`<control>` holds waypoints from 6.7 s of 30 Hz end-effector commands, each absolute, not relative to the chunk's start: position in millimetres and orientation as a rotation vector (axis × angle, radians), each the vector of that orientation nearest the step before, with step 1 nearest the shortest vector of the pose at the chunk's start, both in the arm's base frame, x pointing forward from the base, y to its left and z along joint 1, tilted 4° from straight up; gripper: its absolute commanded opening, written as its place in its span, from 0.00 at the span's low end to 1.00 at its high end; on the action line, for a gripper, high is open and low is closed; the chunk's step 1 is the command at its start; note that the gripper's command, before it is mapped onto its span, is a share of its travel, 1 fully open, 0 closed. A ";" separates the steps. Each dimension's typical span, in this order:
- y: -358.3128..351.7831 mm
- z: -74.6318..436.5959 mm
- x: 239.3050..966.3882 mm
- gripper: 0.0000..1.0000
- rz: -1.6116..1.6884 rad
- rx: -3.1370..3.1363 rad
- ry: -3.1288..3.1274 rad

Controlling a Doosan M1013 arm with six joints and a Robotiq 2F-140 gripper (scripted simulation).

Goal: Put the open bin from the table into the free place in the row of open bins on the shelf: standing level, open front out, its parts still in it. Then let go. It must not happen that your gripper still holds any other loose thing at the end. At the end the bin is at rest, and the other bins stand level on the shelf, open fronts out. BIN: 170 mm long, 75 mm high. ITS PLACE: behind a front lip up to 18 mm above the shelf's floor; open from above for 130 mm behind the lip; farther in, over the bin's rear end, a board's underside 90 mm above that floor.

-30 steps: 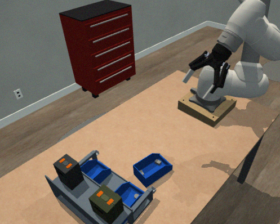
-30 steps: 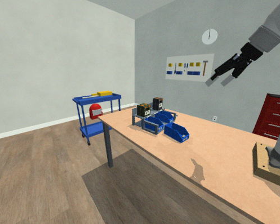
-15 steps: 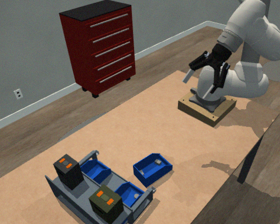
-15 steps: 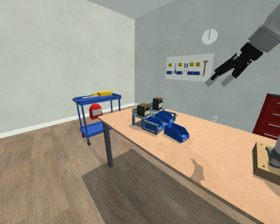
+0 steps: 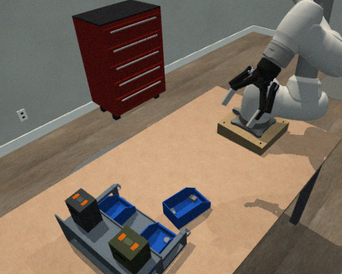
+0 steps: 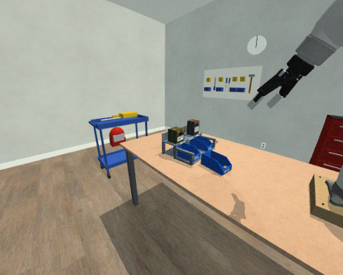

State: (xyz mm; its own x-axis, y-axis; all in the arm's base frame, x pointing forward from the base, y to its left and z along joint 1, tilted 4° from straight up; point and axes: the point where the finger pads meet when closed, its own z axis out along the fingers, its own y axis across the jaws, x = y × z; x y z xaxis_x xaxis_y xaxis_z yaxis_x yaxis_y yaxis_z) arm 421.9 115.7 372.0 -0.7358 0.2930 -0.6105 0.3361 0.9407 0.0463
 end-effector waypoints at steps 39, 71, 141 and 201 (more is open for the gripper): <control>124.1 196.7 597.3 1.00 0.008 0.281 3.026; 113.0 153.1 634.0 0.00 0.113 0.258 3.102; 113.0 153.1 634.0 0.15 0.113 0.258 3.102; 117.8 86.6 636.3 0.15 0.113 0.257 3.103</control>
State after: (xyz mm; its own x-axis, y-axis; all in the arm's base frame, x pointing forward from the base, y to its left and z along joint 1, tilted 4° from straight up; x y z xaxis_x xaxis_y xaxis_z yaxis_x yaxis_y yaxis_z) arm 636.2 117.7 87.7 -0.9860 0.1655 -0.0199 0.1637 0.9837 0.0742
